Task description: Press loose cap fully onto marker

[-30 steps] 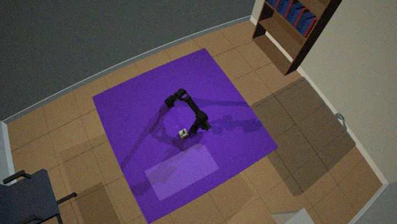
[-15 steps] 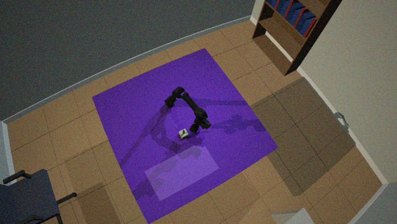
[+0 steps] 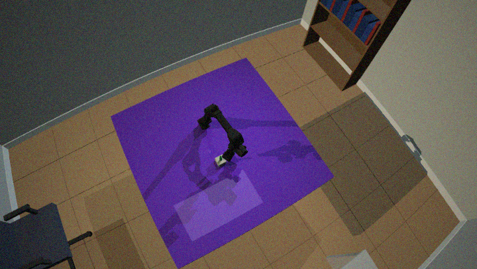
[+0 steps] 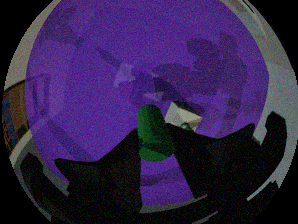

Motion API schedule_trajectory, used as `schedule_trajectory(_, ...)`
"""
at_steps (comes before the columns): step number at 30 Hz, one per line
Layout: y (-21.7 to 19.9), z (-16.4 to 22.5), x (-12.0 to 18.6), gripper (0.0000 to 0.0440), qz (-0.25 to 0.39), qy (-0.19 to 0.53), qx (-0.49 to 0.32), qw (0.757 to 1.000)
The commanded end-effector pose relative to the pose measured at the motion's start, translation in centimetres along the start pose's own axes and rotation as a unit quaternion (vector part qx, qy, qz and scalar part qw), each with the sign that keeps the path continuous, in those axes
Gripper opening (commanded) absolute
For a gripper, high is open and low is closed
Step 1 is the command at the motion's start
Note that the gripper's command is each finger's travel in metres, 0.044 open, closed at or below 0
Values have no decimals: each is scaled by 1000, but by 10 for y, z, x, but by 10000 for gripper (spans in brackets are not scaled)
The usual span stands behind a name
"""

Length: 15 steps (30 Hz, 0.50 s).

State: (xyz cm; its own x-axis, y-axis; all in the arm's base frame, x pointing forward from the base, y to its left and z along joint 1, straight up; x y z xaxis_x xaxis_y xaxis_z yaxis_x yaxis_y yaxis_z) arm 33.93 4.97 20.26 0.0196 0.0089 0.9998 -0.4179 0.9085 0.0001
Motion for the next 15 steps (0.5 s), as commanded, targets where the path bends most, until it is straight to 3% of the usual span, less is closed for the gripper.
schedule_trajectory(1,-8,6,11,49,-3,-5,-5,1000)
schedule_trajectory(15,-52,38,27,26,-8,6,-45,999)
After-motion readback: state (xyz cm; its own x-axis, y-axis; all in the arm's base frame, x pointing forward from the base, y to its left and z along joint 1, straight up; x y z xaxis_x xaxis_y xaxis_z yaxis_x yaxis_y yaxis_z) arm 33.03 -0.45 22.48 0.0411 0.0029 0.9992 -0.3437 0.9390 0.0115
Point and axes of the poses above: the point midway between the two fingers, 35 mm back from their tips, its own x axis back along the fingers, its own y axis across the jaws, z = x × y, the point moved 5 cm from there along x, back along the fingers, and after that the axes turned 4 degrees about -x, right-handed, at the moved point
